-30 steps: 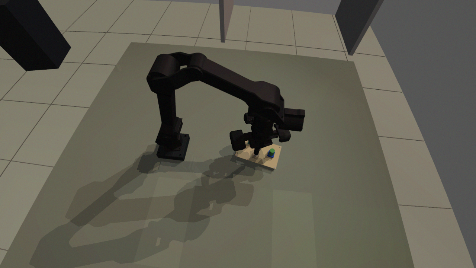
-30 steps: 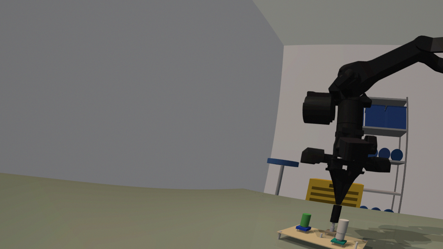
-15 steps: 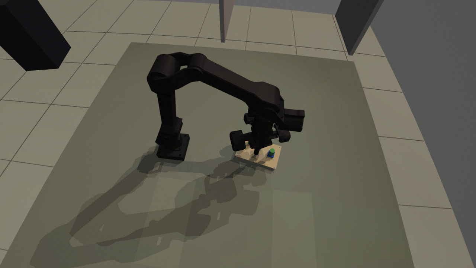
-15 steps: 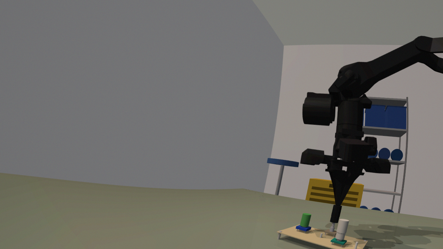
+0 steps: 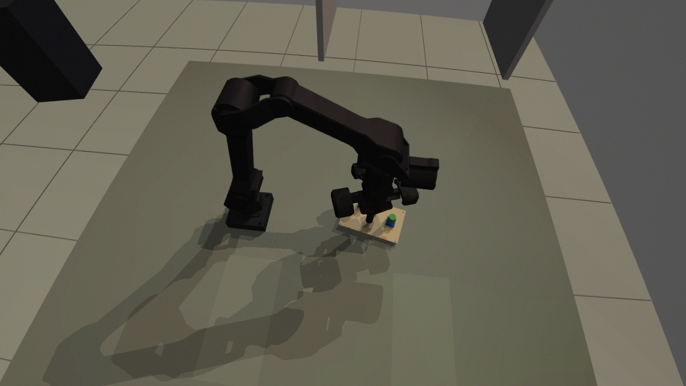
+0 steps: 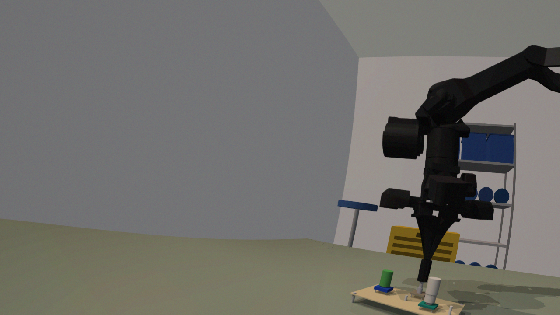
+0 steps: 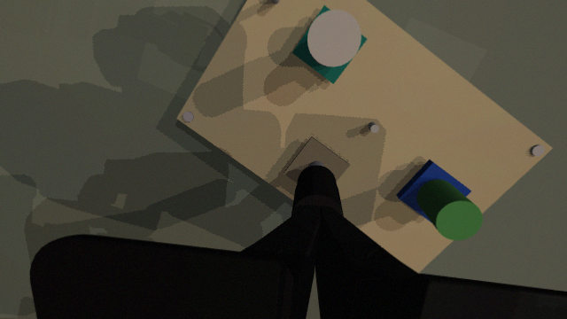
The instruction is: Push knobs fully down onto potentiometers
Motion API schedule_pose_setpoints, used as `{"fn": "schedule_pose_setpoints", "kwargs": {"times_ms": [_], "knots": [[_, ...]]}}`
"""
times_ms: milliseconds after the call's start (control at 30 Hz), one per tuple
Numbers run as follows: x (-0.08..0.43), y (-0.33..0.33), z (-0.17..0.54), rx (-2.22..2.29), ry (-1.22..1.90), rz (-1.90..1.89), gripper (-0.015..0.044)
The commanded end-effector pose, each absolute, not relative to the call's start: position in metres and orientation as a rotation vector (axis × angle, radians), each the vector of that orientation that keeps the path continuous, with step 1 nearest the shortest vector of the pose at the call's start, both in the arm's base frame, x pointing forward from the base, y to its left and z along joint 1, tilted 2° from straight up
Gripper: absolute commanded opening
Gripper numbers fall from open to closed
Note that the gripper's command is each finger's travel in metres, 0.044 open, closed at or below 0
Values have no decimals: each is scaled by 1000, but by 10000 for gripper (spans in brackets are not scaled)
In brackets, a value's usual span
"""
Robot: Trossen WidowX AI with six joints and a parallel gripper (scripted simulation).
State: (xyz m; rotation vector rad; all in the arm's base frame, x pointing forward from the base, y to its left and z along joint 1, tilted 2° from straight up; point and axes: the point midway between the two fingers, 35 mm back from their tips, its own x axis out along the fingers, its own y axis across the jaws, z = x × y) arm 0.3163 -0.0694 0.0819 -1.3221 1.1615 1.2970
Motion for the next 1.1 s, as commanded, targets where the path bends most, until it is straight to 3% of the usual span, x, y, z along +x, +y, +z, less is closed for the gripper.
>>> {"fn": "schedule_pose_setpoints", "kwargs": {"times_ms": [0, 1067], "knots": [[316, -70, 79, -1324, 1162, 1300, 0], [316, -70, 72, -1324, 1162, 1300, 0]]}}
